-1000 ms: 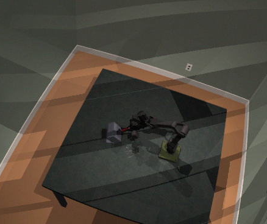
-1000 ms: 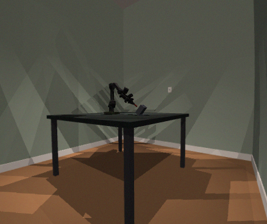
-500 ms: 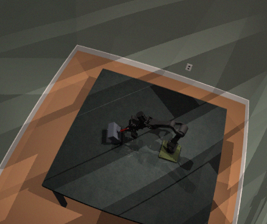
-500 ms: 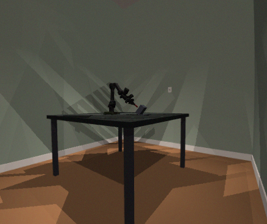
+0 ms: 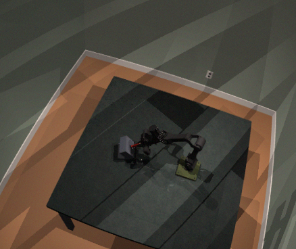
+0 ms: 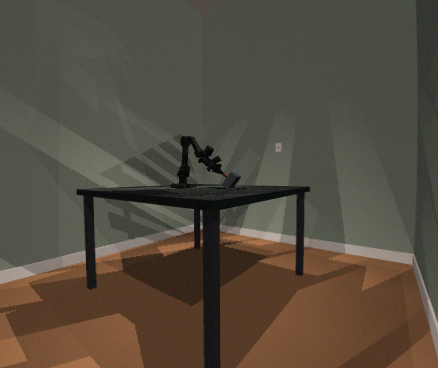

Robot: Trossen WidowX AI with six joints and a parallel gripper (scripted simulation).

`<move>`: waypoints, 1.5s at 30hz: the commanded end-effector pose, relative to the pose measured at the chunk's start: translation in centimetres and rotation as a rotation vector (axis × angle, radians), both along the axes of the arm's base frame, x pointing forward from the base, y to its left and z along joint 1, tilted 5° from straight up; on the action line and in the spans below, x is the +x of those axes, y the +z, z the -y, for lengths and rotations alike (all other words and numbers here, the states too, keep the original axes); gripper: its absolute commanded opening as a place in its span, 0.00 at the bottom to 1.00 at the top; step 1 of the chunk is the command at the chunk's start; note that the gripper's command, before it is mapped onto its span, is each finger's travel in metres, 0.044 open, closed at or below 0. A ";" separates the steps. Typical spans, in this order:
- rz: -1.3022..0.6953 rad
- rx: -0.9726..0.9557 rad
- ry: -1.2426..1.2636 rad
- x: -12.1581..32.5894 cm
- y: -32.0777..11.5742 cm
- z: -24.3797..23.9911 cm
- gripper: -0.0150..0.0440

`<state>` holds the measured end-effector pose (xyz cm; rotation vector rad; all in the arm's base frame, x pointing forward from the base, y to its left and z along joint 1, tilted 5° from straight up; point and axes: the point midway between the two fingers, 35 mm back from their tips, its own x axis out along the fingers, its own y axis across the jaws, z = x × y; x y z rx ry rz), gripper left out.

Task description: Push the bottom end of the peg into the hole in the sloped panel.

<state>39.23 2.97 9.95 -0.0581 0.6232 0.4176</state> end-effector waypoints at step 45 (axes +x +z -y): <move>0.003 0.000 -0.001 1.5 -0.9 -0.5 0.25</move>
